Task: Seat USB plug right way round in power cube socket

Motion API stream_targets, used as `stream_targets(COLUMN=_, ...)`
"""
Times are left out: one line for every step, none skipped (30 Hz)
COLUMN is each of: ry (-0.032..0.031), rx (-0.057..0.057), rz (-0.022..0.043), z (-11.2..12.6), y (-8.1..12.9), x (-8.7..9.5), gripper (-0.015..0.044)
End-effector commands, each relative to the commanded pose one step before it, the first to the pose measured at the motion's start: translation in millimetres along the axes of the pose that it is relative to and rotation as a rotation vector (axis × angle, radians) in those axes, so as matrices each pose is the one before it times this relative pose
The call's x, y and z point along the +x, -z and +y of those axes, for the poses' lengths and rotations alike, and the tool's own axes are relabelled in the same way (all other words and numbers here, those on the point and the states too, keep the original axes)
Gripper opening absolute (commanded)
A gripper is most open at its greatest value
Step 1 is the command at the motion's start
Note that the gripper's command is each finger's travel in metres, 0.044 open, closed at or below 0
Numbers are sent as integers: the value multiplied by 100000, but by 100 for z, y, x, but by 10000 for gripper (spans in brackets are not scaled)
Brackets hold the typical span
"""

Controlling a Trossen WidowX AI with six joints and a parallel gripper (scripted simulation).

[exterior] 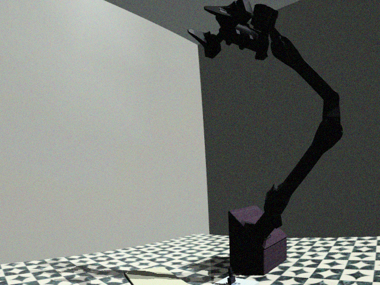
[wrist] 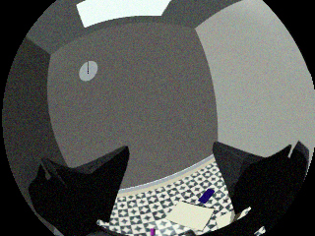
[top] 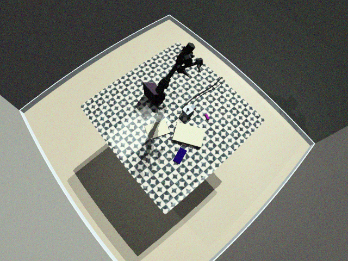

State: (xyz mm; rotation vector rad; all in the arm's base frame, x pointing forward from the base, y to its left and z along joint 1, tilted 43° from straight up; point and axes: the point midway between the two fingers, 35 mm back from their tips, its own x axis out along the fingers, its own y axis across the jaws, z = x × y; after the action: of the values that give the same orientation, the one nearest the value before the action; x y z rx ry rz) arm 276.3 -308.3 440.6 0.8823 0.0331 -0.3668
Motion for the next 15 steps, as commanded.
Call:
stream_targets(ry=75, rx=-1052, rz=879, z=-76, y=261, x=195, gripper=426)
stream_targets(ry=159, rx=-3178, rz=2656, z=-213, y=792, x=581, gripper=440)
stream_targets(ry=45, rx=-5363, rz=4475, z=-286, y=1344, x=965, gripper=440)
stream_targets(ry=-326, rx=-6711, rz=5562, z=-219, y=1678, x=1194, gripper=440)
stream_targets(ry=-752, rx=-6842, rz=5597, z=-61, y=1688, x=1210, gripper=440)
stream_targets(ry=-1178, rx=-6957, rz=5583, z=95, y=1678, x=1223, gripper=440)
stream_targets(ry=-1371, rx=-6150, rz=4824, z=213, y=1437, x=1080, gripper=440)
stream_targets(ry=-1269, rx=-4780, rz=3665, z=245, y=1078, x=841, gripper=440)
stream_targets(ry=-1519, rx=-5030, rz=3769, z=322, y=1101, x=880, gripper=440)
stream_targets(ry=-1756, rx=-5191, rz=3789, z=397, y=1097, x=903, gripper=440)
stream_targets(ry=-1876, rx=-5307, rz=3812, z=414, y=1091, x=901, gripper=440)
stream_targets(ry=-2077, rx=-5330, rz=3708, z=479, y=1049, x=900, gripper=440)
stream_targets(ry=-2259, rx=-5324, rz=3576, z=537, y=999, x=894, gripper=440)
stream_targets(ry=-2404, rx=-5263, rz=3402, z=583, y=937, x=880, gripper=440)
stream_targets(ry=-2527, rx=-5189, rz=3221, z=621, y=873, x=863, gripper=440)
